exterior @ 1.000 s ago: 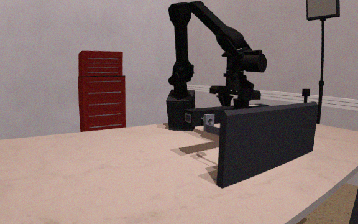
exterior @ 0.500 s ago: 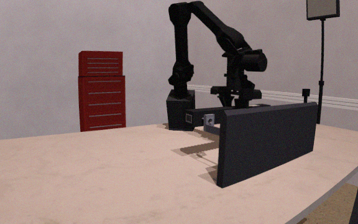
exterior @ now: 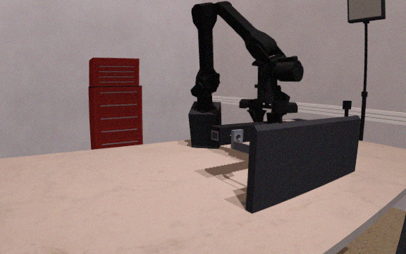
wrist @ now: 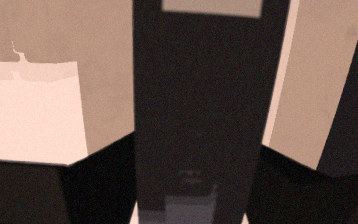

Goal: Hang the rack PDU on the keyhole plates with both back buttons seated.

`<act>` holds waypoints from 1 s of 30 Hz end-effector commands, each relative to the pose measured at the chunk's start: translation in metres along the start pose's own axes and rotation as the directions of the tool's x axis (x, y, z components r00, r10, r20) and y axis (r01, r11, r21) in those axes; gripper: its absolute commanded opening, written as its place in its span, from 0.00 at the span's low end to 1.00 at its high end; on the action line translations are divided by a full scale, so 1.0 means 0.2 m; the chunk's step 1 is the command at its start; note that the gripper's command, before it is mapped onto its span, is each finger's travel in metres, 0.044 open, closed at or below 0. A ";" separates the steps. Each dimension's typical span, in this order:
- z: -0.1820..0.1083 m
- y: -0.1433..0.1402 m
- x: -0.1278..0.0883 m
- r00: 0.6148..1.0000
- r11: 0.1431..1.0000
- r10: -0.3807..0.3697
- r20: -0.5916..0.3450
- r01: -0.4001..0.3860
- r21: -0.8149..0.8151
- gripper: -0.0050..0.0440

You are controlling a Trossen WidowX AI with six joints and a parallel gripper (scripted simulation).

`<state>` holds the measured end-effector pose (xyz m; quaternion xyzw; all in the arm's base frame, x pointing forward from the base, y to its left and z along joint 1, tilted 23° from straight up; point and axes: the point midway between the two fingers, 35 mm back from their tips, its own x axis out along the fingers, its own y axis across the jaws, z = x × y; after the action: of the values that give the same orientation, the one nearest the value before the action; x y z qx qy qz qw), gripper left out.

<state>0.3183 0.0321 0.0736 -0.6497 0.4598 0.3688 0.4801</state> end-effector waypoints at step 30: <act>0.01 -0.09 -0.06 1.000 1.000 -0.025 0.004 0.025 0.007 0.00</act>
<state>0.3228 0.0335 0.0760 -0.6469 0.4651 0.3728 0.4757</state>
